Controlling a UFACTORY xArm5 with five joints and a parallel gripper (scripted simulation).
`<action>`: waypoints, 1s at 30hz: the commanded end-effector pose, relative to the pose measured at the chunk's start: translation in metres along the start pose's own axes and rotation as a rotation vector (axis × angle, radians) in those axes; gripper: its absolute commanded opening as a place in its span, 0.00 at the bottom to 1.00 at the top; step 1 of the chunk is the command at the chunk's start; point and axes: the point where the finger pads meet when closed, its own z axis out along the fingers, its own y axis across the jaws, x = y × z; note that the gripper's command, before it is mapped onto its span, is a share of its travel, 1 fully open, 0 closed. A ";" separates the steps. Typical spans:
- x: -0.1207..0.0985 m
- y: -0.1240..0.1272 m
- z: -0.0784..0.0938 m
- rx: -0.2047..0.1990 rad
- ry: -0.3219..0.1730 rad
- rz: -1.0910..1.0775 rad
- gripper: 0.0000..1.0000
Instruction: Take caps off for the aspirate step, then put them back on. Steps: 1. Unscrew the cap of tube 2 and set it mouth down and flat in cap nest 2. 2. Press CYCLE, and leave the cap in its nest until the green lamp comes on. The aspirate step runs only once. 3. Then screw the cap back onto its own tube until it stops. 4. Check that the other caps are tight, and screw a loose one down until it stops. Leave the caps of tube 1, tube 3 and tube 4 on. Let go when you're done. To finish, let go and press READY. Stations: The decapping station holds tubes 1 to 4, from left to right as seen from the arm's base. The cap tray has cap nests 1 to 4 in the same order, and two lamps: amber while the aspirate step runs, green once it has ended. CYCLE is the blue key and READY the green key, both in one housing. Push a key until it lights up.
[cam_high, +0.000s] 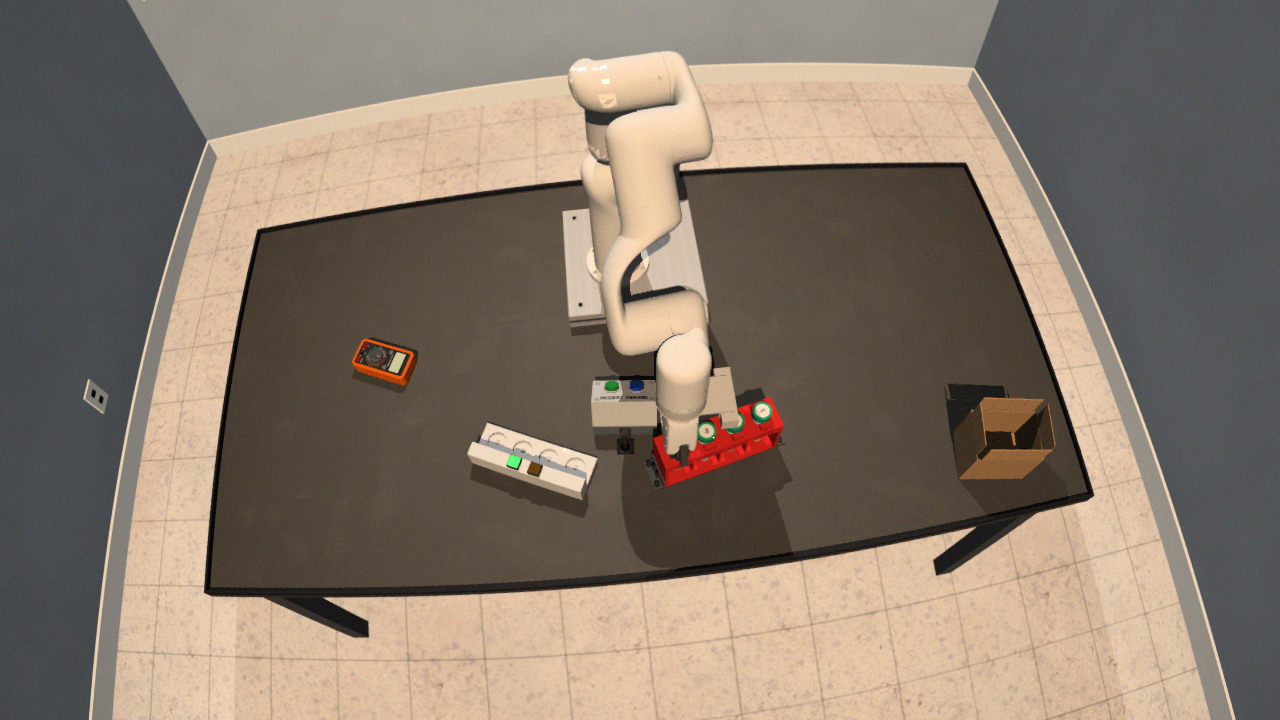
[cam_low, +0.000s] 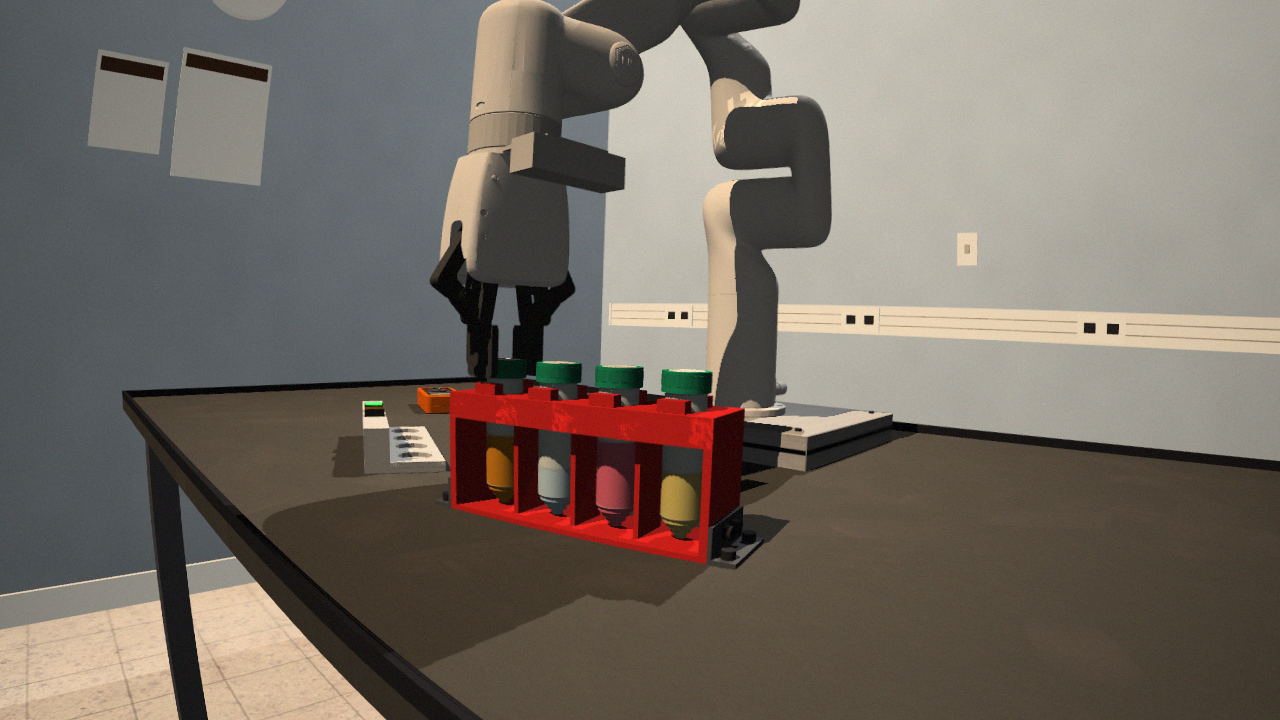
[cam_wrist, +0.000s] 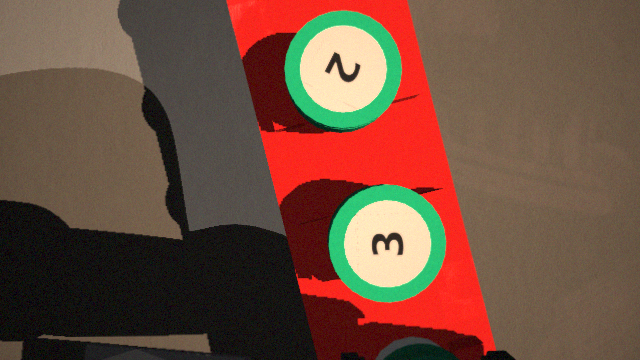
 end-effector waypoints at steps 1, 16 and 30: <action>0.000 0.002 -0.002 -0.005 0.002 0.010 0.46; 0.000 0.002 -0.017 -0.005 0.002 0.010 0.46; 0.000 0.001 -0.047 -0.005 0.002 0.010 0.46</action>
